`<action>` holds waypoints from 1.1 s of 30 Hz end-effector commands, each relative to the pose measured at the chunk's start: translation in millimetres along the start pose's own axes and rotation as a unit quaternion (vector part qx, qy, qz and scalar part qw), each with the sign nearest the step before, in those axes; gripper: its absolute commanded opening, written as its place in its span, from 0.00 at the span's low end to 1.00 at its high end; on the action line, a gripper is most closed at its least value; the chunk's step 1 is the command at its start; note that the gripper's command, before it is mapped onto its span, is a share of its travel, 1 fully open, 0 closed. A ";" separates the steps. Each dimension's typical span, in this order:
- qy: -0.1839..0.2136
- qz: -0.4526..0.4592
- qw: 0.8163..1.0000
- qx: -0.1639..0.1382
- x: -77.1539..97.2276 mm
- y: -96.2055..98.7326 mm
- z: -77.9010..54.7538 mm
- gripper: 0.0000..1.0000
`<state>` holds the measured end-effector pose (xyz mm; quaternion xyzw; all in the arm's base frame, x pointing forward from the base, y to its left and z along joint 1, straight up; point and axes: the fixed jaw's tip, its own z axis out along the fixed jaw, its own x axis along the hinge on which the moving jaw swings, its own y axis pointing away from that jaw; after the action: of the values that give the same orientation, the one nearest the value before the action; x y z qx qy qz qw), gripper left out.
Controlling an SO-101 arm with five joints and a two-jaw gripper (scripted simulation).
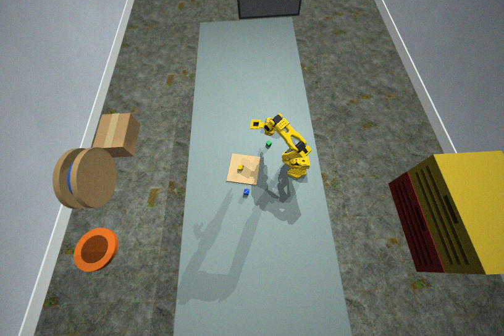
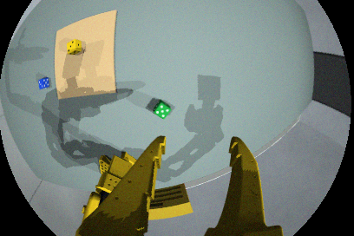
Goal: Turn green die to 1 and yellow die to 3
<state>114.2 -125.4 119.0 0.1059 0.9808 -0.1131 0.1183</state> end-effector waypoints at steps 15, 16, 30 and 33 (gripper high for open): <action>0.038 0.262 0.964 -0.019 -13.3 -2.0 2.4 0.28; 0.040 0.273 0.961 -0.020 -13.7 -2.1 2.8 0.28; 0.056 0.340 0.938 -0.022 -15.7 -2.5 5.5 0.28; 0.057 0.343 0.937 -0.022 -15.8 -2.5 5.6 0.28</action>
<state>126.4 -131.2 111.9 0.4382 0.8945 -0.0342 0.0816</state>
